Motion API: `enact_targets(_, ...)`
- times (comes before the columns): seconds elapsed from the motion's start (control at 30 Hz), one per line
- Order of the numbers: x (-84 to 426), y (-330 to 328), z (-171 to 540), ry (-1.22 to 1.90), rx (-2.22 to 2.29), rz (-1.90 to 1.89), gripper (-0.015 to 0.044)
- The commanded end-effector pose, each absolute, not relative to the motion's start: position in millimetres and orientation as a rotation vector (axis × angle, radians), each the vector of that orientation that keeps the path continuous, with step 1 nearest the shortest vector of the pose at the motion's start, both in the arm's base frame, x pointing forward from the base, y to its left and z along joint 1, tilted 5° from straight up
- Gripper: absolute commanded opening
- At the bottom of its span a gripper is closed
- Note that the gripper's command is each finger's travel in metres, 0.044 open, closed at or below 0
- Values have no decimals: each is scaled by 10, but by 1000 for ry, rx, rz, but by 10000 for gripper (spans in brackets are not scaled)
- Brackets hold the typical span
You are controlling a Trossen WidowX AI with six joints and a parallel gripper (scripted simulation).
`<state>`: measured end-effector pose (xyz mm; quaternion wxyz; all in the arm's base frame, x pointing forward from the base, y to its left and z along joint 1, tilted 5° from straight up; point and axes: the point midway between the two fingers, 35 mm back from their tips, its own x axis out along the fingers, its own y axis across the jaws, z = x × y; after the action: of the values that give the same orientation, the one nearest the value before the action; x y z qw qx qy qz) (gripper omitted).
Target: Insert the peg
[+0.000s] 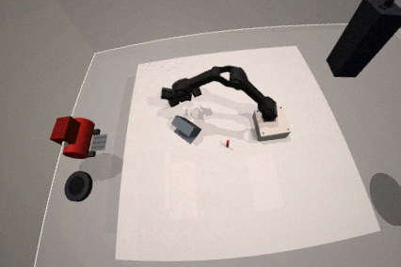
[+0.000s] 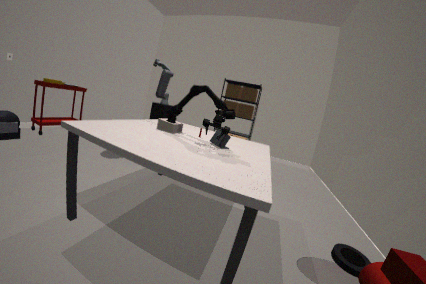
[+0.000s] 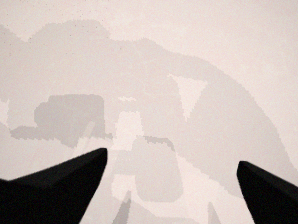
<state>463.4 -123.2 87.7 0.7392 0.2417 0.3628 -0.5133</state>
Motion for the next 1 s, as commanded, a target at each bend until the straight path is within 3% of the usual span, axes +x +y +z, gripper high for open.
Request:
enact_targets(0.0, 4633, -1228, 877, 798, 528, -1124, 426)
enact_targets(0.97, 4335, -381, 918, 1174, -67, -542, 440)
